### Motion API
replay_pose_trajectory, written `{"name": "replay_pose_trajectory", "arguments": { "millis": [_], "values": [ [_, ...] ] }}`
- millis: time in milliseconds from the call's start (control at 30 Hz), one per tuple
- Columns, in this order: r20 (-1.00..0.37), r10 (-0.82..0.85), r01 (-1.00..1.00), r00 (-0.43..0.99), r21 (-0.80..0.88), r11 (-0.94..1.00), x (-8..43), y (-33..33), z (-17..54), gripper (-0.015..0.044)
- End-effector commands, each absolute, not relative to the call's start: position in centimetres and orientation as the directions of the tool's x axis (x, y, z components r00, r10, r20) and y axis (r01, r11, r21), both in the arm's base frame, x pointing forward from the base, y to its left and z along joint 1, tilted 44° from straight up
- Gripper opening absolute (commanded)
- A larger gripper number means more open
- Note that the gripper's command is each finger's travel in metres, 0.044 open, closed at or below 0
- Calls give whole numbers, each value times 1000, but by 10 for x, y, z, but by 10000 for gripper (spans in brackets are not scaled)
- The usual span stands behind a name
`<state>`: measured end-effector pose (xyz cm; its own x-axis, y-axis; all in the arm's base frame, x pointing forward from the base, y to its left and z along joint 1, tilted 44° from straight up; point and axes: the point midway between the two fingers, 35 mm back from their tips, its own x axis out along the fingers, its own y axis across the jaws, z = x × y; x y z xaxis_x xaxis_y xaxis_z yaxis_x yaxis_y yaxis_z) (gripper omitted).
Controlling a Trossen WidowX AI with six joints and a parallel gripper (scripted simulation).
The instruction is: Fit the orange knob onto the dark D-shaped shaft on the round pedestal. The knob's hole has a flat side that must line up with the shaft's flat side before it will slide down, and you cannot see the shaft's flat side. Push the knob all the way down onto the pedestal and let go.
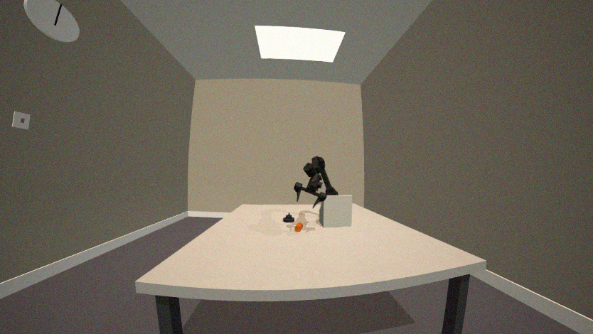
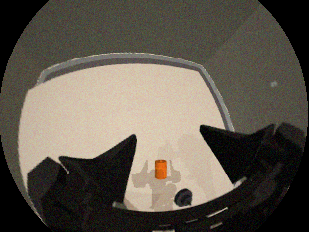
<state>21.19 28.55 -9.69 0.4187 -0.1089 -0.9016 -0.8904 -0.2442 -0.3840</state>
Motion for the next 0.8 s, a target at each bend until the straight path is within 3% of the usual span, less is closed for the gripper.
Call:
{"name": "replay_pose_trajectory", "arguments": {
  "millis": [0,233,767],
  "values": [
    [-851,-439,-956,288,-284,-77,249,219,-107,440],
    [-732,-674,-976,98,-203,78,269,156,-104,440],
    [-728,-679,-976,94,-201,81,272,138,-122,440]
  ]
}}
